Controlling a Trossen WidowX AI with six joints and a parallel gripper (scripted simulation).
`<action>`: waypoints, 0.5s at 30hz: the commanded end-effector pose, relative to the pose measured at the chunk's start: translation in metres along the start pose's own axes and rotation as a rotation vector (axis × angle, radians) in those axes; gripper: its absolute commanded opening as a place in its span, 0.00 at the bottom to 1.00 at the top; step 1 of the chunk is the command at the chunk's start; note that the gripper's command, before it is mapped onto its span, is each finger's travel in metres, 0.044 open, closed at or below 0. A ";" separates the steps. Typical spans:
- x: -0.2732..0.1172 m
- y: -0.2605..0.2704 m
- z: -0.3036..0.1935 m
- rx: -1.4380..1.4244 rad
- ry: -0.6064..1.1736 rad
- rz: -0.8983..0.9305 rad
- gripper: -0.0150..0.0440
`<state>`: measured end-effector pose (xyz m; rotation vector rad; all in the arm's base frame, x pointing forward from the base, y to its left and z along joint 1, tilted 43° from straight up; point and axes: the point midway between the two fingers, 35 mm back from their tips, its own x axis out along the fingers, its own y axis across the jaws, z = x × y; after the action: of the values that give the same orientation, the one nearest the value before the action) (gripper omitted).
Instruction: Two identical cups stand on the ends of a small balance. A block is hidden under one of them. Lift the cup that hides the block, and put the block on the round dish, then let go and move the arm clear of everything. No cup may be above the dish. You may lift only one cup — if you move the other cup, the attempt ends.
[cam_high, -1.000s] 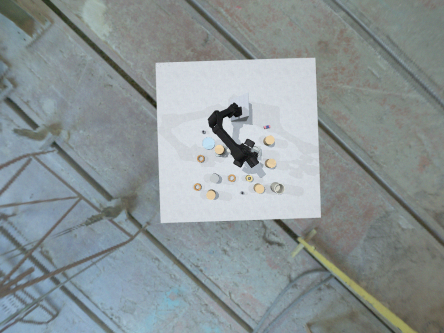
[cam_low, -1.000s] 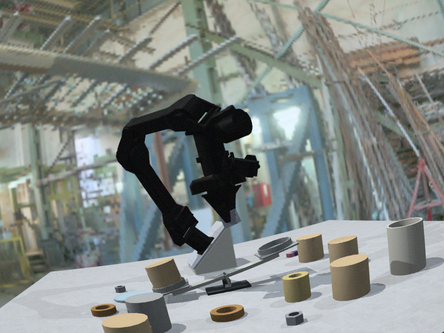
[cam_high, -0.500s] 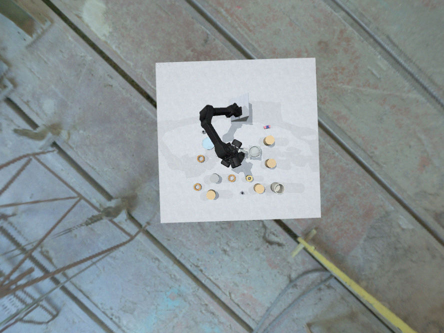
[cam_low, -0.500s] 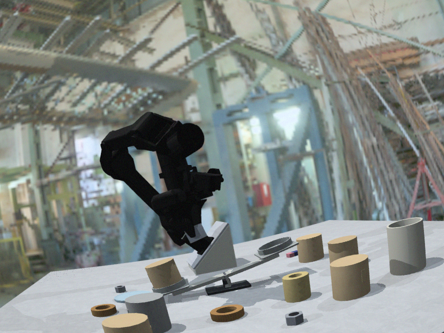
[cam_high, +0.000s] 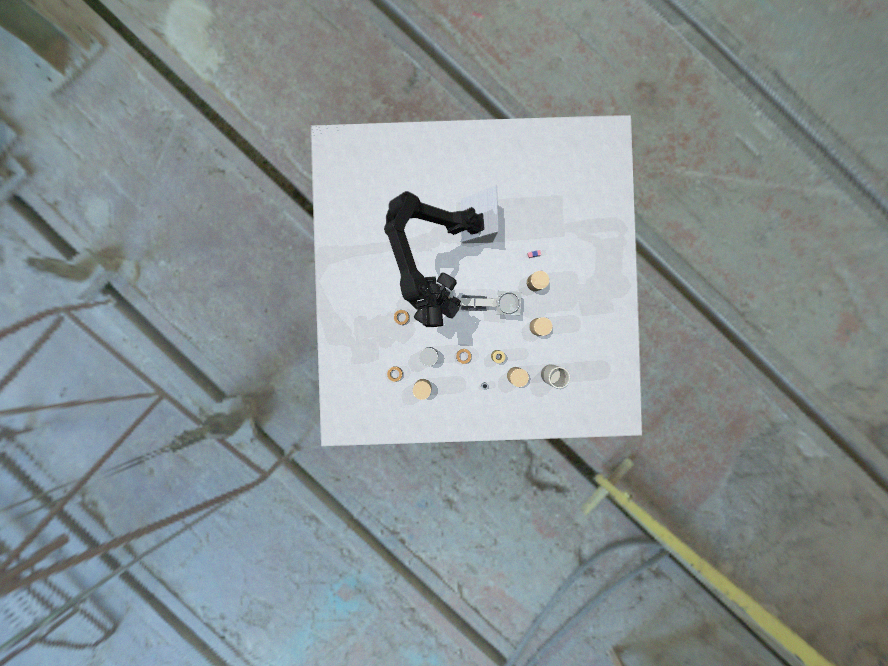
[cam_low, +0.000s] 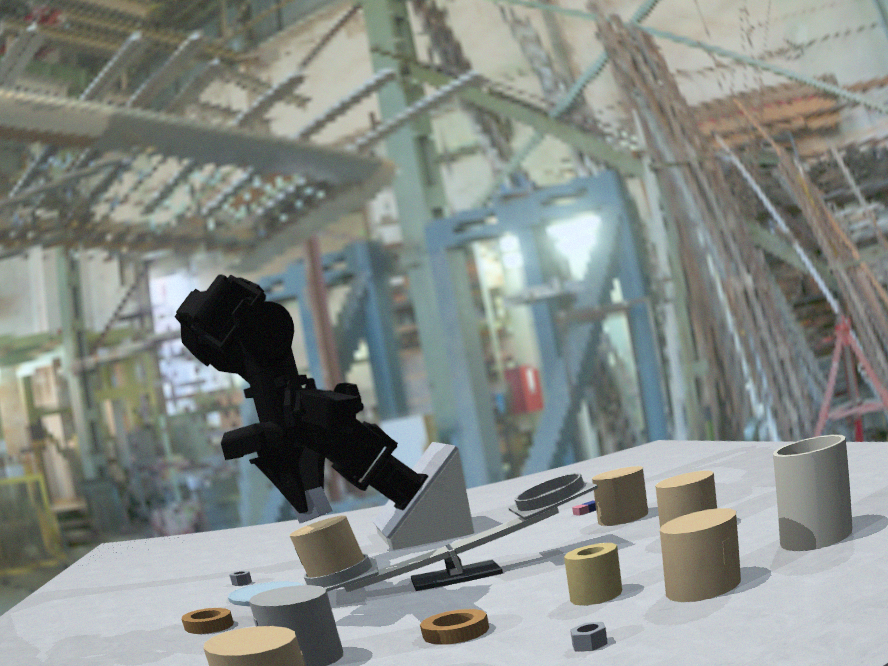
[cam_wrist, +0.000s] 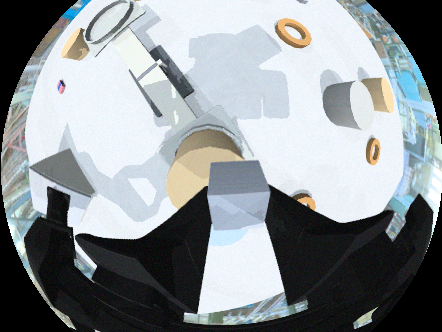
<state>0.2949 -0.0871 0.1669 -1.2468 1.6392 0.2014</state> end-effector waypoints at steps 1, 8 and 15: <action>0.003 -0.001 -0.021 0.018 0.011 -0.018 0.25; 0.011 0.003 -0.060 0.034 0.042 -0.028 0.25; 0.021 0.015 -0.101 -0.009 0.098 0.008 0.25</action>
<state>0.2350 -0.1492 0.1886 -1.2633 1.7035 0.1481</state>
